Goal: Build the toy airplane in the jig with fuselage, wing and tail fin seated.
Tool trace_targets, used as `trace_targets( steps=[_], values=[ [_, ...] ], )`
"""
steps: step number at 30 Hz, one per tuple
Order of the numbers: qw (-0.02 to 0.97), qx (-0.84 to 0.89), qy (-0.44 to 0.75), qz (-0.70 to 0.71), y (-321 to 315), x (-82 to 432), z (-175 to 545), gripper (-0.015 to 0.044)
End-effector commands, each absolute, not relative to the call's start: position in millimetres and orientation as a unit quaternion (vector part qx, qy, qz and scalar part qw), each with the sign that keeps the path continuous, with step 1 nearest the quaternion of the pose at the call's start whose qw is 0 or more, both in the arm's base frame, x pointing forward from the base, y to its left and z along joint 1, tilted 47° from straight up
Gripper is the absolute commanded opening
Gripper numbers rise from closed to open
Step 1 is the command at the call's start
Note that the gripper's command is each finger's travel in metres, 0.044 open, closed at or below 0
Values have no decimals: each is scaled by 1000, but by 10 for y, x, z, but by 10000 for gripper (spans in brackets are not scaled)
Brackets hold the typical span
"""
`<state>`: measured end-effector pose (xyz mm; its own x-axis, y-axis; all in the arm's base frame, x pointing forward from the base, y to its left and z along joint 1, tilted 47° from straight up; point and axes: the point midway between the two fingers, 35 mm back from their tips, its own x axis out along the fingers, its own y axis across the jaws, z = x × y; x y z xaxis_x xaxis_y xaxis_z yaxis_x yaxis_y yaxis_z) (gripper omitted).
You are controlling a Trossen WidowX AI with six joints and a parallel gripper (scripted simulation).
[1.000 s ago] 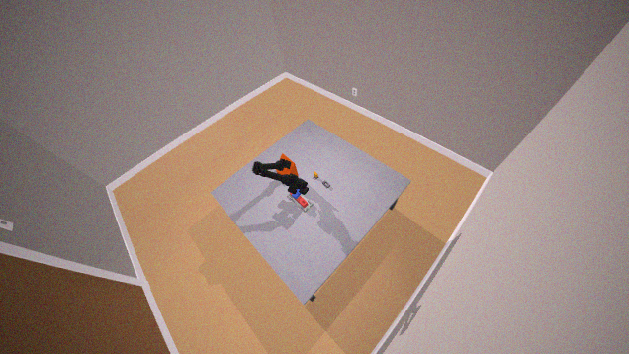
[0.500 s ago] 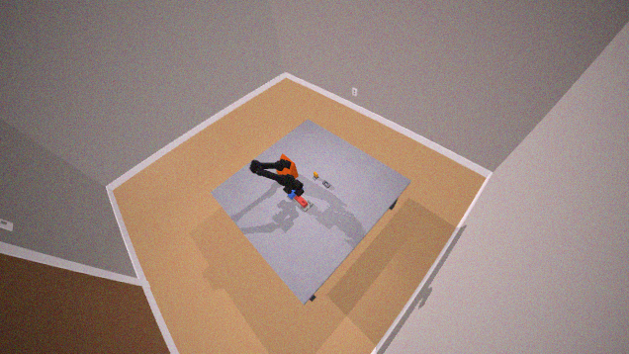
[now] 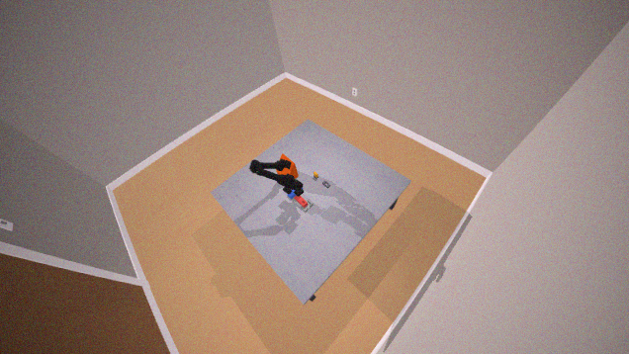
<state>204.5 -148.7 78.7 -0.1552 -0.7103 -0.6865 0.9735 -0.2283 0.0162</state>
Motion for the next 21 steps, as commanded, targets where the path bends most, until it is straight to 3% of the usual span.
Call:
trace_targets(
  steps=[1,21],
  values=[
    [579,295,220,-727,-1491,2045,790,197],
    [579,296,220,-727,-1707,2005,587,197]
  ],
)
